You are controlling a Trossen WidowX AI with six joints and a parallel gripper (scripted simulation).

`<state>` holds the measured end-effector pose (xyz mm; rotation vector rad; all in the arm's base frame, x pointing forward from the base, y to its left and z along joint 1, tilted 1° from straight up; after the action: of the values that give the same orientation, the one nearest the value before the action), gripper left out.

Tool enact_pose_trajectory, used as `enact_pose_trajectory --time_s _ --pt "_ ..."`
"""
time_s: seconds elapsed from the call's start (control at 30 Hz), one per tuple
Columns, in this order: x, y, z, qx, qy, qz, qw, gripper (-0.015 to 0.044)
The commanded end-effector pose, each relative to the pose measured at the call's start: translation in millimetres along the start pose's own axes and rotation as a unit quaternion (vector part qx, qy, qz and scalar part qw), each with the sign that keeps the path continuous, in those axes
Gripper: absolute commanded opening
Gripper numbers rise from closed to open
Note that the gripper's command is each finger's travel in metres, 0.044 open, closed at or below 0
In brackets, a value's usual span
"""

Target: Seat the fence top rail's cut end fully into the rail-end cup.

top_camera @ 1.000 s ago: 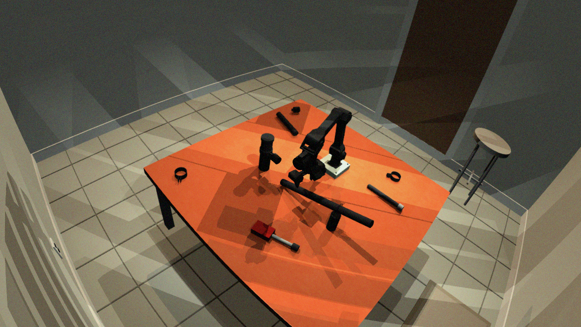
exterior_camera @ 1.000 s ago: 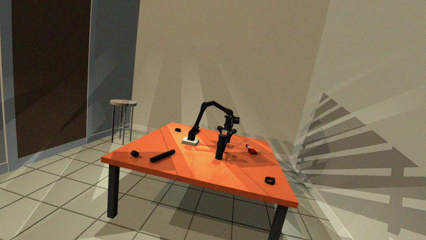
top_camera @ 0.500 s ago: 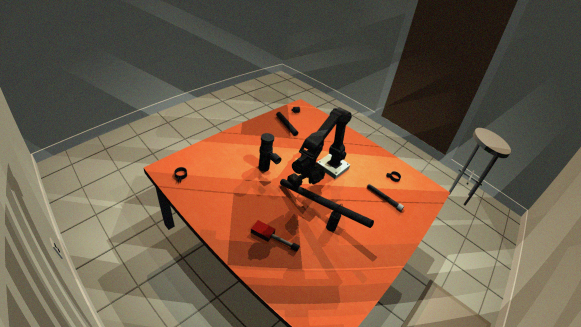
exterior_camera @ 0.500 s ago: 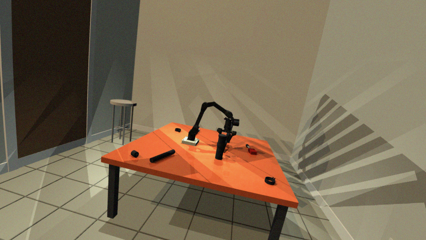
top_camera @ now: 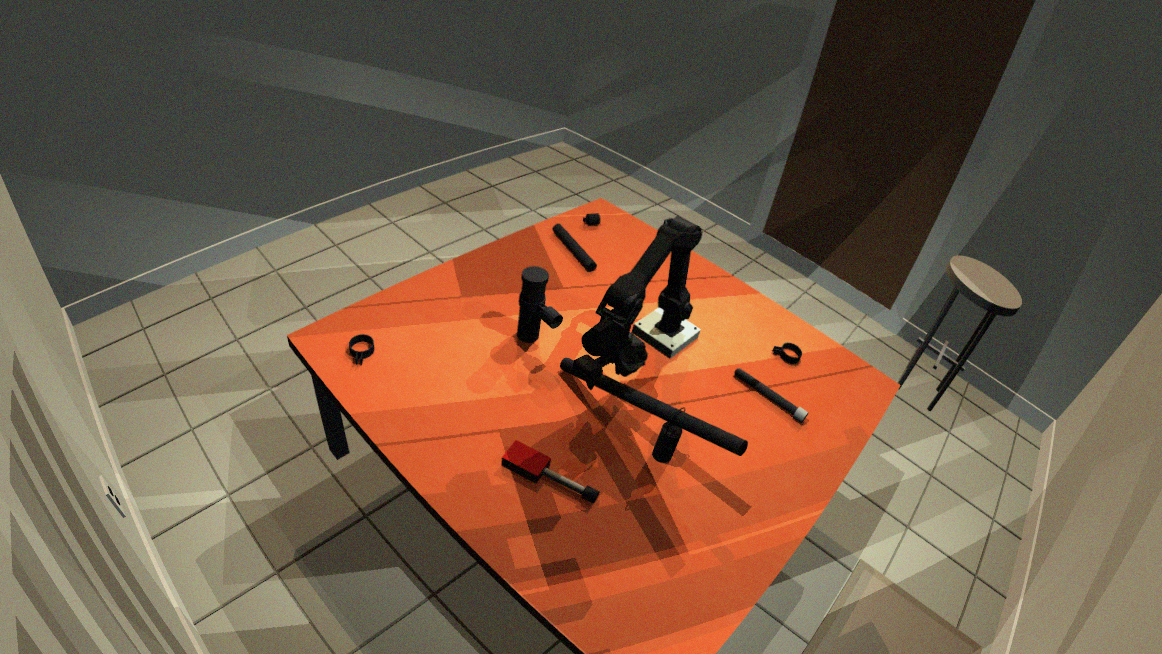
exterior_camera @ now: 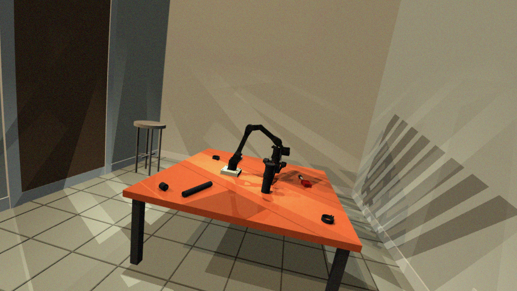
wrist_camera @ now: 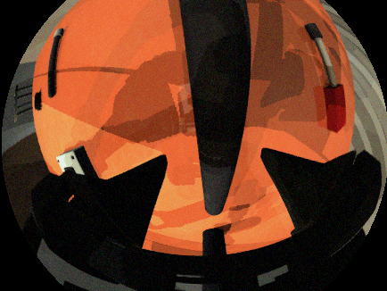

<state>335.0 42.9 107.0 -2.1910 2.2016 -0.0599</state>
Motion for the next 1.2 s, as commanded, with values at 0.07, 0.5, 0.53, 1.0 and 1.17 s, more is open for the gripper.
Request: enact_pose_trajectory --time_s 0.07,0.5,0.53,1.0,1.17 --pt "0.4 2.1 11.8 -0.005 0.001 -0.003 1.0 0.044" --pt "0.6 3.5 28.4 -0.005 0.001 -0.003 1.0 0.0414" --pt "0.6 3.5 28.4 -0.005 0.001 -0.003 1.0 0.0387" --pt "0.6 3.5 28.4 -0.005 0.001 -0.003 1.0 0.0157" --pt "0.6 3.4 28.1 -0.005 0.001 -0.003 1.0 0.0104"
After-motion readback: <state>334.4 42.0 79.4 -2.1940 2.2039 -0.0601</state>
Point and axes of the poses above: the point midway between the two fingers, 35 mm back from their tips, its own z axis out along the fingers, its own y axis across the jaws, x = y × z, the point moved 3 cm from there along -z, back along the fingers, and after that the axes turned 4 degrees about -z, right-handed, at the moved point
